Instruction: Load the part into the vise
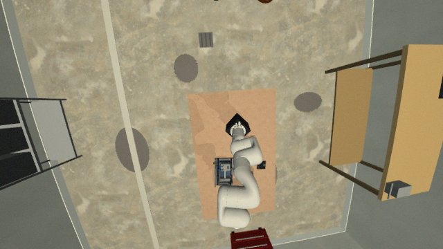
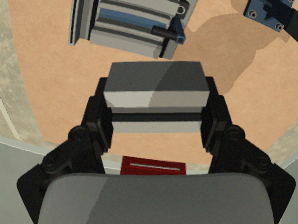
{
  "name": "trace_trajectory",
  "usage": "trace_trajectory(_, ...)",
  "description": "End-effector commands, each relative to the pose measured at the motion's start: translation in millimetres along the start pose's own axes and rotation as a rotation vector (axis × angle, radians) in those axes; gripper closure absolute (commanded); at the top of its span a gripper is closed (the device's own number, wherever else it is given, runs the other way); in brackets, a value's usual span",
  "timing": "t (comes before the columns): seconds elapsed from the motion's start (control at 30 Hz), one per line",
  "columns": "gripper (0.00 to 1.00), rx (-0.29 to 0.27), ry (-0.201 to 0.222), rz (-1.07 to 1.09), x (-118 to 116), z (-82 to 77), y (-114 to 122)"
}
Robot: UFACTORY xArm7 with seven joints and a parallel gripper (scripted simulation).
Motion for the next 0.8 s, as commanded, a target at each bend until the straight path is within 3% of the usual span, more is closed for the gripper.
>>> trace_trajectory(0.0, 1.0, -0.005, -0.001, 0.085, -14, -1.8, -2)
trace_trajectory(0.77, 1.0, -0.012, 0.004, 0.309, -49, -3.1, -14)
Point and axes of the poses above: the point where the finger pads meet when closed, its own z axis out along the fingers, its own x axis across the jaws, y = z × x, the point moved 3 cm from there along -z, back along the fingers, and after that the axes turned 10 degrees about -z, right-handed, at the moved point
